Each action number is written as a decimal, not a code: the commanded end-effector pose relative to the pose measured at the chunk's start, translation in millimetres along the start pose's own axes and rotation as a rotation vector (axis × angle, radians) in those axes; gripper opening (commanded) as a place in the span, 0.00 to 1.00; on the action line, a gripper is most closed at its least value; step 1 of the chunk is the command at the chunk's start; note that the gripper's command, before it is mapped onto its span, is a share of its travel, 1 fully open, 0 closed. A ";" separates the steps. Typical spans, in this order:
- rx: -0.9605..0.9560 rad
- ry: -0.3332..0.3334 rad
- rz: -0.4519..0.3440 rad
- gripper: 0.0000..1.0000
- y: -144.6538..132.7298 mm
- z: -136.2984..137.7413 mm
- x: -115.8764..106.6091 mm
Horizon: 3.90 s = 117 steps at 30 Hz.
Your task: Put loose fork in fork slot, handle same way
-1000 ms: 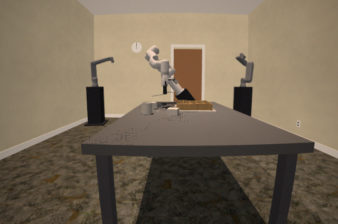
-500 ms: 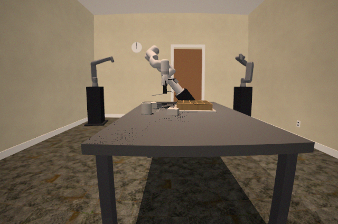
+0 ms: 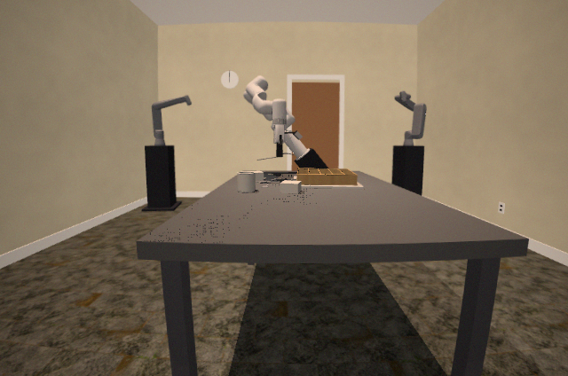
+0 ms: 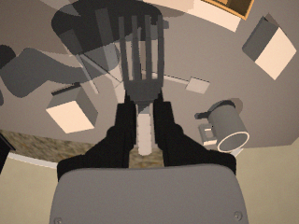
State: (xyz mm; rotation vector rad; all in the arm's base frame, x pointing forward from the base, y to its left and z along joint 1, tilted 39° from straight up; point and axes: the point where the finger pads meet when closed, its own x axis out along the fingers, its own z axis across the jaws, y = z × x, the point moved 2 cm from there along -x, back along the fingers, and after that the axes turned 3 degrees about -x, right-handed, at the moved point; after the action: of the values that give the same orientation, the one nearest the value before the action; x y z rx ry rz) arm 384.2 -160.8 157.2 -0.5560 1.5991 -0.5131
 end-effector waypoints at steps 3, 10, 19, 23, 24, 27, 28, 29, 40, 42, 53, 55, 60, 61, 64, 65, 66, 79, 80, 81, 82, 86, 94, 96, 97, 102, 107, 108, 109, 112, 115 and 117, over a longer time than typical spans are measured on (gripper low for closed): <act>-0.005 -0.001 0.002 0.03 90.1 34.1 -1.4; -0.004 0.000 -0.003 0.03 167.9 54.9 0.5; -0.002 0.000 -0.003 0.03 176.8 58.3 0.9; 0.011 0.000 -0.003 0.03 176.8 58.3 0.9; 0.025 0.000 -0.003 0.03 176.8 58.3 0.9; 0.100 0.000 -0.003 0.03 176.8 58.4 0.9; 0.138 0.000 -0.003 0.03 176.8 58.4 0.9; 0.183 -0.001 -0.003 0.03 176.7 58.4 0.9; 0.768 0.001 -0.001 0.03 176.4 58.7 0.7; 0.841 0.006 0.003 0.03 176.2 58.8 0.6; 1.379 0.020 0.009 0.03 175.6 59.2 0.4; 1.428 0.021 0.008 0.03 175.6 59.3 0.4; 1.685 0.012 0.003 0.03 175.7 59.2 0.4; 1.732 0.007 0.001 0.03 175.8 59.2 0.4; 1.800 -0.001 -0.003 0.03 175.9 59.2 0.4; 1.800 0.007 -0.010 0.03 175.6 59.6 0.5; 1.801 0.024 -0.024 0.03 175.1 60.5 0.8; 1.799 0.135 -0.098 0.03 175.0 64.0 1.1; 1.799 0.135 -0.098 0.03 175.0 64.0 1.1; 1.799 0.135 -0.098 0.03 175.0 64.0 1.1; 1.799 0.135 -0.098 0.03 175.0 64.0 1.1; 1.799 0.135 -0.098 0.03 175.0 64.0 1.1; 1.799 0.135 -0.098 0.03 175.0 64.0 1.2; 1.799 0.135 -0.098 0.03 175.0 64.0 1.4; 1.799 0.135 -0.098 0.03 175.0 64.0 1.6; 1.798 0.135 -0.098 0.03 175.0 64.1 3.8; 1.798 0.135 -0.098 0.03 175.0 64.1 6.3; 1.798 0.135 -0.098 0.03 175.0 64.1 7.3; 1.798 0.135 -0.098 0.03 174.9 64.1 8.5; 1.798 0.135 -0.098 0.03 174.9 64.1 12.6; 1.798 0.135 -0.098 0.03 174.9 64.1 17.7; 1.798 0.135 -0.098 0.03 174.9 64.1 21.6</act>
State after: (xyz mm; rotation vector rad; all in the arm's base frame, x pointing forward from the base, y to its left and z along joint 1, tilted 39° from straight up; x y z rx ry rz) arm 435.6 -35.3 28.7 0.7804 0.6798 -1.7372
